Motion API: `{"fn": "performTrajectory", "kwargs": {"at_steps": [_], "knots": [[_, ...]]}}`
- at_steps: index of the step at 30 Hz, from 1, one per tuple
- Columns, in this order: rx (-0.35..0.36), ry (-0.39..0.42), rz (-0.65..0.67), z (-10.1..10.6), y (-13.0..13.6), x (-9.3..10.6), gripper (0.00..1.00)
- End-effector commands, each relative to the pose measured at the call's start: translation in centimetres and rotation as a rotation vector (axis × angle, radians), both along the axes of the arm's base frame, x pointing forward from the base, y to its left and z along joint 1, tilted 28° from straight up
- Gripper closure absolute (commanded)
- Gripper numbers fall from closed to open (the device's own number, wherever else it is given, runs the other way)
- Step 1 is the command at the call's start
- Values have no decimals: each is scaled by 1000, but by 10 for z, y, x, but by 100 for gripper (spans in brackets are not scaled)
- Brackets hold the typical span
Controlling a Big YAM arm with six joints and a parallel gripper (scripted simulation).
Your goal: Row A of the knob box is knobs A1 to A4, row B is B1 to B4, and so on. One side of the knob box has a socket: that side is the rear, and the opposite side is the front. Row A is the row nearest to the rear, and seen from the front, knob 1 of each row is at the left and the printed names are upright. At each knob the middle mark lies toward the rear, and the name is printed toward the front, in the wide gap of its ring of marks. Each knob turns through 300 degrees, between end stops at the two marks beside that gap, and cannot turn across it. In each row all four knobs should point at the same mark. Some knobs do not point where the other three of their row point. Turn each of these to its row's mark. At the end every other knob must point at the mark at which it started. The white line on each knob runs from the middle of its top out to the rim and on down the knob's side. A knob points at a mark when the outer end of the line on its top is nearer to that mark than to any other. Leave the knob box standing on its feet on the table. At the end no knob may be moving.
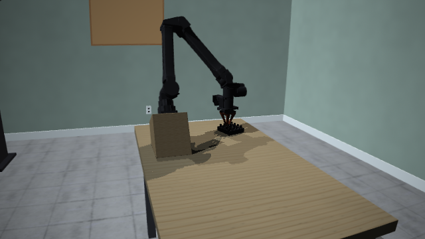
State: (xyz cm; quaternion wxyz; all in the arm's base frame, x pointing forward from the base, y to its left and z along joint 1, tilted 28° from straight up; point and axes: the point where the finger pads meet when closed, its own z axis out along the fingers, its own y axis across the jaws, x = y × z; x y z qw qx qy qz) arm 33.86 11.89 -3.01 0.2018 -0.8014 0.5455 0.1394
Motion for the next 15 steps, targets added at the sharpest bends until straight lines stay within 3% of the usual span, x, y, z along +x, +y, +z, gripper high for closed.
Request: {"fn": "performTrajectory", "kwargs": {"at_steps": [1,15], "knots": [[0,11,-1,-4,2,-4,82],[1,3,-10,-6,-8,-2,82]]}}
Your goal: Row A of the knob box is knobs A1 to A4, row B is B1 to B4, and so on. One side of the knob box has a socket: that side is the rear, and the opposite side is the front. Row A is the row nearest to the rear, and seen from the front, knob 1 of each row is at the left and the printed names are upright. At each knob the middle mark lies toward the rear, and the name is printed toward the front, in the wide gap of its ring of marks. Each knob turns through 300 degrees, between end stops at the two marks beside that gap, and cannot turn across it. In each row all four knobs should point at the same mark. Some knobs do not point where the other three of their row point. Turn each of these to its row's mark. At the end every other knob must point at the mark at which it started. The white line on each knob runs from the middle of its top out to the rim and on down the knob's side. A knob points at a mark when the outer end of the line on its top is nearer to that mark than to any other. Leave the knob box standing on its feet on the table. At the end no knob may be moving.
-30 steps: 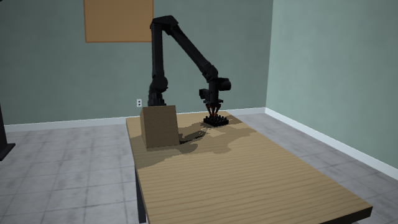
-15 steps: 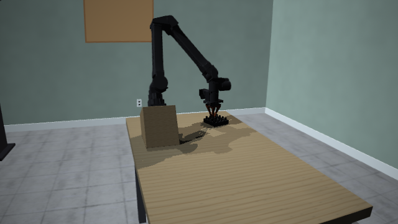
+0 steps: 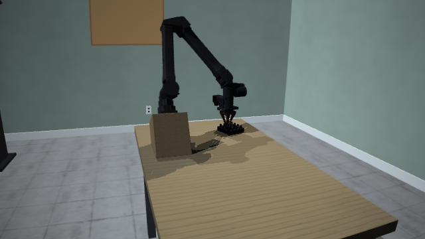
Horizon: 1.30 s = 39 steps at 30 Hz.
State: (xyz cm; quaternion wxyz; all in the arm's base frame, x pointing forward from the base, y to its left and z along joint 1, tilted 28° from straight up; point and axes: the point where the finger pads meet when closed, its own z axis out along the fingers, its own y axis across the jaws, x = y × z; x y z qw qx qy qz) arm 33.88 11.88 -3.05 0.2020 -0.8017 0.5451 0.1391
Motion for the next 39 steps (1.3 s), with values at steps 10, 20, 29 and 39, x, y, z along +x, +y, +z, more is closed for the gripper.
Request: {"fn": "performTrajectory", "kwargs": {"at_steps": [10,20,29,39], "knots": [[1,4,8,-5,-3,-6,82],[1,4,8,-5,-3,-6,82],[1,4,8,-5,-3,-6,82],[1,4,8,-5,-3,-6,82]]}}
